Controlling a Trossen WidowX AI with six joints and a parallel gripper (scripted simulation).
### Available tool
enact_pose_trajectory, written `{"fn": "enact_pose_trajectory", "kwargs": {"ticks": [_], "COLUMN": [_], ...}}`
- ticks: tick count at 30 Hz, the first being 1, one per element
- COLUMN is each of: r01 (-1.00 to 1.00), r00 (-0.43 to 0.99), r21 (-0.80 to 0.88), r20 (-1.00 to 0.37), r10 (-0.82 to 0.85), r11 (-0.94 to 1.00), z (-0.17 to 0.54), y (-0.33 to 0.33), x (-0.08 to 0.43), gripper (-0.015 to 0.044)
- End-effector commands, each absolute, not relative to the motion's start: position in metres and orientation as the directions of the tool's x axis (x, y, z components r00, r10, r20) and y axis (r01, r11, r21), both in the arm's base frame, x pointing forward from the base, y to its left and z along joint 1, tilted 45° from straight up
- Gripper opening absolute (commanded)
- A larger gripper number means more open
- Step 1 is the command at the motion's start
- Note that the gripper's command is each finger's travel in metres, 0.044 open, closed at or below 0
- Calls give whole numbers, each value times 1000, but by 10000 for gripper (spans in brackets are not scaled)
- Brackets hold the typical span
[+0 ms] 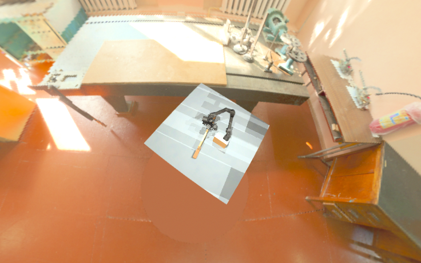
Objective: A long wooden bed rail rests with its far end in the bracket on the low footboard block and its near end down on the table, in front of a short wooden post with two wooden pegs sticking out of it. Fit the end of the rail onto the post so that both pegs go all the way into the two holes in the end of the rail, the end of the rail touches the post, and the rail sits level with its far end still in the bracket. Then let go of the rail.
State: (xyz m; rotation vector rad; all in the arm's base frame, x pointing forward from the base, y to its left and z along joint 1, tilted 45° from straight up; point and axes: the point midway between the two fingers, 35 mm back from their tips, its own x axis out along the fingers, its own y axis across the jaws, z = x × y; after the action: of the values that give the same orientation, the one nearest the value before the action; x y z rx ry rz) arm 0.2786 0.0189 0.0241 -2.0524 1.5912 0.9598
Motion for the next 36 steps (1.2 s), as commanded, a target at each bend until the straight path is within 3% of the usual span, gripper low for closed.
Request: {"fn": "enact_pose_trajectory", "kwargs": {"ticks": [1, 12, 18, 23, 36], "r01": [-949, -949, -949, -947, -947], "r00": [130, 130, 131, 139, 139], "r21": [114, 114, 114, 109, 109], "r20": [-705, -705, -706, -707, -707], "r10": [-697, -697, -696, -693, -693], "r11": [-293, -293, -294, -301, -301], "z": [24, 24, 24, 24, 24], "y": [19, 19, 21, 60, 60], "x": [279, 279, 278, 265, 265], "gripper": [157, 440, 440, 440, 440]}}
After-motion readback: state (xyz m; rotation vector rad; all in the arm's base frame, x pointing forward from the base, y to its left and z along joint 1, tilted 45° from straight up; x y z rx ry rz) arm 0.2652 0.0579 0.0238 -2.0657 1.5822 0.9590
